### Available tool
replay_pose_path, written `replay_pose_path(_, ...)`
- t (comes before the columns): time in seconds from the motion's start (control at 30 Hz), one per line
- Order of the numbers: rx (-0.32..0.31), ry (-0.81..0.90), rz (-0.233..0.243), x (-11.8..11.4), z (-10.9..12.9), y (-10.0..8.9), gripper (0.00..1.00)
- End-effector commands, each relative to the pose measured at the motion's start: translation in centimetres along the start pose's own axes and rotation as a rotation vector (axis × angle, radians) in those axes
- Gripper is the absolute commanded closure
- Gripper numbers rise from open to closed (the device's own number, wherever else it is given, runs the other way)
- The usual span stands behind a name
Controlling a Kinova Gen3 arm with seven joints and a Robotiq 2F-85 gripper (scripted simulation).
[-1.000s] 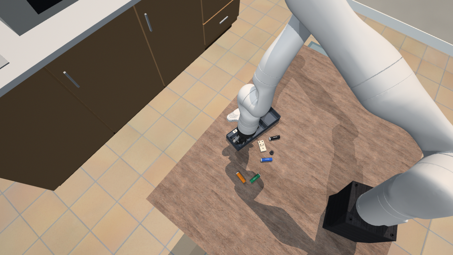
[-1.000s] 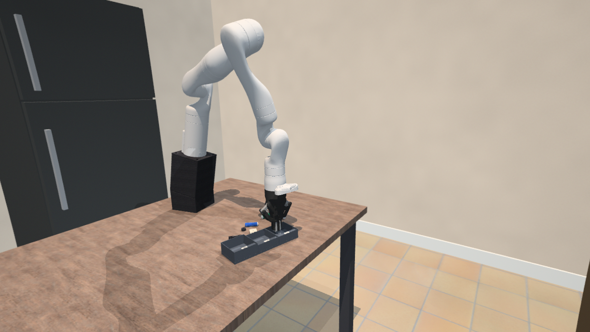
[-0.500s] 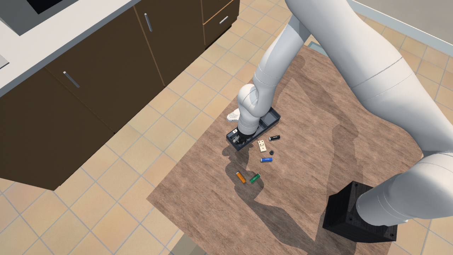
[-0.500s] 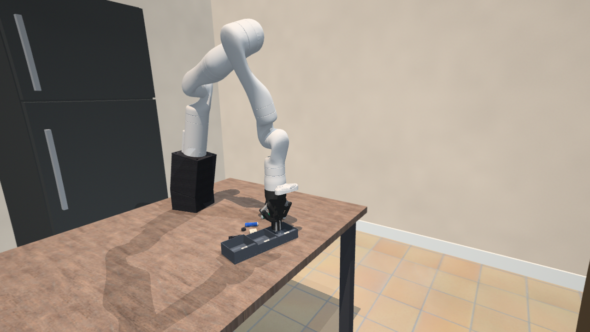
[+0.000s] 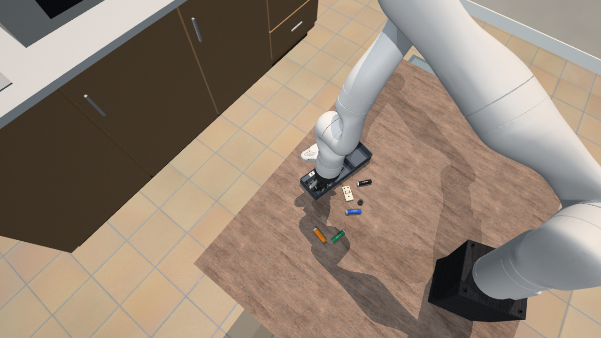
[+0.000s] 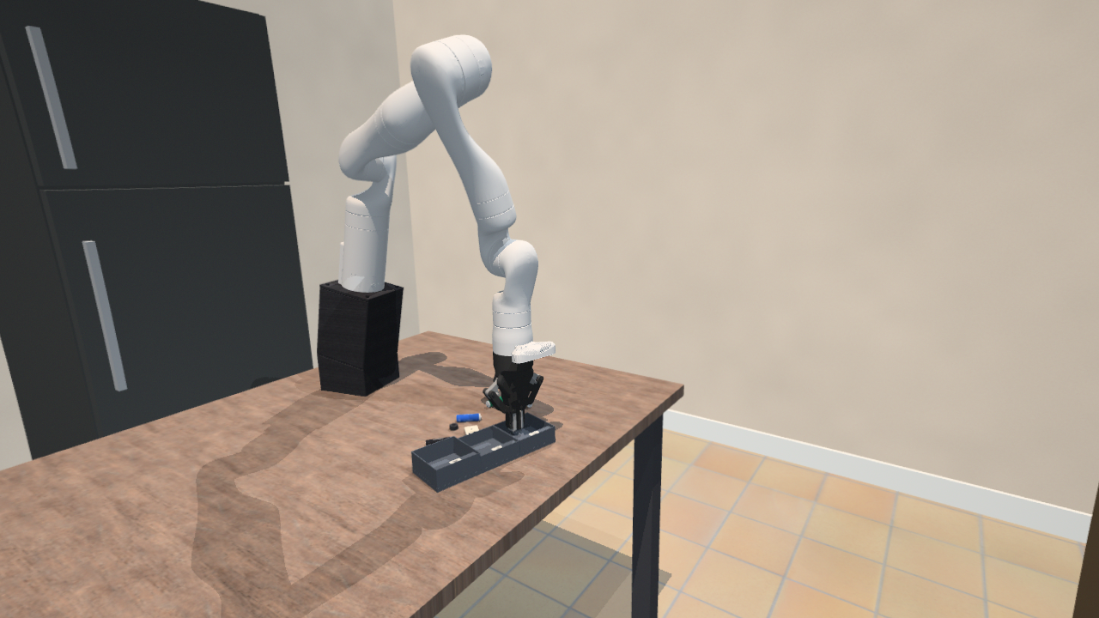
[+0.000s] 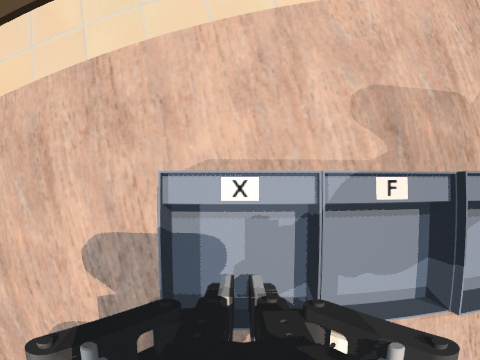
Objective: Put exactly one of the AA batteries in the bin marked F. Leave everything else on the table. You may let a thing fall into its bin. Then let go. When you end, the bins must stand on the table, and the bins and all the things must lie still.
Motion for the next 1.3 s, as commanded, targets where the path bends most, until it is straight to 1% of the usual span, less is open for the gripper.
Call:
replay_pose_path(0.0, 0.001, 0.000, 0.000, 0.0, 0.1, -0.2, 0.91)
replay_pose_path(0.1, 0.001, 0.000, 0.000, 0.0, 0.1, -0.3, 0.91)
replay_pose_path(0.83, 0.001, 0.000, 0.000, 0.0, 0.1, -3.0, 0.91)
replay_pose_path(1.03, 0.001, 0.000, 0.000, 0.0, 0.1, -5.3, 0.91)
replay_pose_path(1.27, 0.001, 0.000, 0.000, 0.0, 0.1, -5.3, 0.91)
Point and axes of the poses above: the point where the finger pads meet when closed, its own y axis out along the fingers, its own x axis across the jaws, z = x × y, the point moved 1 cm from there along -y, back along the fingers
